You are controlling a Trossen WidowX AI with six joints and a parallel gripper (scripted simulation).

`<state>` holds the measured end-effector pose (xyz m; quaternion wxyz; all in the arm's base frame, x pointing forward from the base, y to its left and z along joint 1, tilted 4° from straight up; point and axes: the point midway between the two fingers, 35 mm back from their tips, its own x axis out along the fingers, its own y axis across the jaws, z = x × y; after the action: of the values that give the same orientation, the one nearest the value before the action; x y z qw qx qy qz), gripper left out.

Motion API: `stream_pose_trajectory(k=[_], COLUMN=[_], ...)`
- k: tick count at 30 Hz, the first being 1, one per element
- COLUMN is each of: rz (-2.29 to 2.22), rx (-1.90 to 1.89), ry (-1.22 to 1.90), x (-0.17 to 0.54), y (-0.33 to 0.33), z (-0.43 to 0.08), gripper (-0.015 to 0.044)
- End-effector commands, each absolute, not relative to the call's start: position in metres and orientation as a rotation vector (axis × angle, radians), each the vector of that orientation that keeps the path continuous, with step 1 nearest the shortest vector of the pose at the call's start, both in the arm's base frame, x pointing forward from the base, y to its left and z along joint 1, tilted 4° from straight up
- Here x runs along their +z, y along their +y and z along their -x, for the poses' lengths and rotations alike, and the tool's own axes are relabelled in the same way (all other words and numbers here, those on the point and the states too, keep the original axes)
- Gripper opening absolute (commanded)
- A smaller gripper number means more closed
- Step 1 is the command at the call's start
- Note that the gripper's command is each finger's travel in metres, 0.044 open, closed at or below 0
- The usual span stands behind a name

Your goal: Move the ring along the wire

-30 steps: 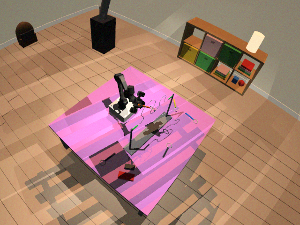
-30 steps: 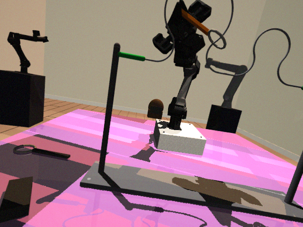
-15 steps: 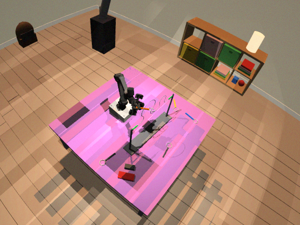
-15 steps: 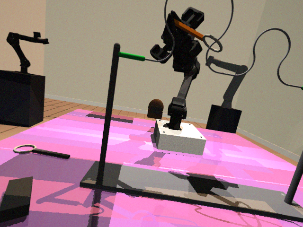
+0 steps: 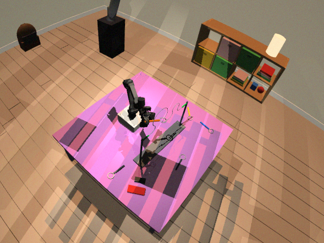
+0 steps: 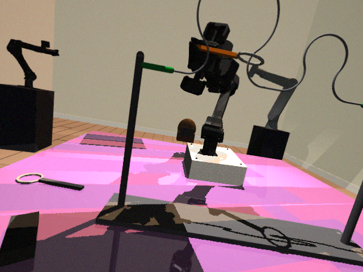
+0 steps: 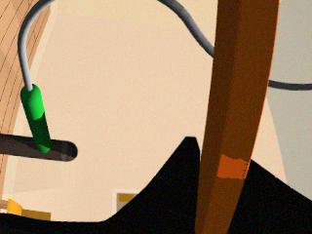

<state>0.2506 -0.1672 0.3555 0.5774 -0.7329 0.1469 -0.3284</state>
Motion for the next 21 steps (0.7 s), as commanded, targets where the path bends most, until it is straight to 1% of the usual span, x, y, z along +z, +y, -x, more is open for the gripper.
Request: stream_pose_trajectory(k=[1, 21], rz=[1.627, 1.154], rx=[-0.743, -0.615], ry=[0.365, 0.424], x=[0.339, 0.268], y=[-0.170, -0.162], z=[-0.251, -0.259], gripper=[-0.0150, -0.0150])
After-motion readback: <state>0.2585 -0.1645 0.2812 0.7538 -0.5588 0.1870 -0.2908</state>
